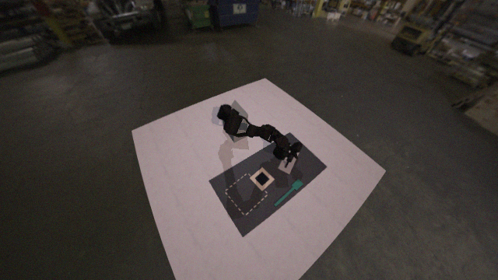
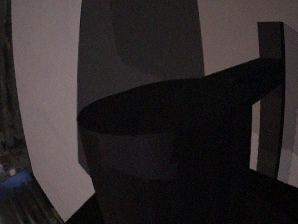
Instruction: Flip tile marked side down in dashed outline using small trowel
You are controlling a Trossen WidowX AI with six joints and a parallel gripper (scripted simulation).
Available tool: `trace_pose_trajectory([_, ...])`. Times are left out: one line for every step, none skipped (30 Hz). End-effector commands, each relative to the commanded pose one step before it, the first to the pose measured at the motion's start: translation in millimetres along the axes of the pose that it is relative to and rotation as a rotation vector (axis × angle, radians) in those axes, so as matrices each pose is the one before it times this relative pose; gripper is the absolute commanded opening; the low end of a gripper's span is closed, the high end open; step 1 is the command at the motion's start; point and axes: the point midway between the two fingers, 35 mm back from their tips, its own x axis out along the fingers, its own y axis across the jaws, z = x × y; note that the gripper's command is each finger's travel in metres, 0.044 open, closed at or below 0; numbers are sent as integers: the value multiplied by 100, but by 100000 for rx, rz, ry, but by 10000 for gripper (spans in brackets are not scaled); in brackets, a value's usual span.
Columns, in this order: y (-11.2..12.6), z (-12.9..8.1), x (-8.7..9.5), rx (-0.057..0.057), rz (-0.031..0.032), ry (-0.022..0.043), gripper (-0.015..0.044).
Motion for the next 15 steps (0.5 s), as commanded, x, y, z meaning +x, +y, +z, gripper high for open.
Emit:
trace_pose_trajectory([132, 27, 77, -335, 539, 77, 123])
trace_pose_trajectory([0, 0, 0, 0, 0, 0, 116])
trace_pose_trajectory([0, 0, 0, 0, 0, 0, 109])
trace_pose_trajectory([0, 0, 0, 0, 0, 0, 103])
trace_pose_trajectory([0, 0, 0, 0, 0, 0, 96])
trace_pose_trajectory([0, 0, 0, 0, 0, 0, 89])
trace_pose_trajectory([0, 0, 0, 0, 0, 0, 82])
trace_pose_trajectory([0, 0, 0, 0, 0, 0, 76])
trace_pose_trajectory([0, 0, 0, 0, 0, 0, 69])
trace_pose_trajectory([0, 0, 0, 0, 0, 0, 63])
trace_pose_trajectory([0, 0, 0, 0, 0, 0, 56])
trace_pose_trajectory([0, 0, 0, 0, 0, 0, 49])
trace_pose_trajectory([0, 0, 0, 0, 0, 0, 43])
trace_pose_trajectory([0, 0, 0, 0, 0, 0, 36])
trace_pose_trajectory([0, 0, 0, 0, 0, 0, 29])
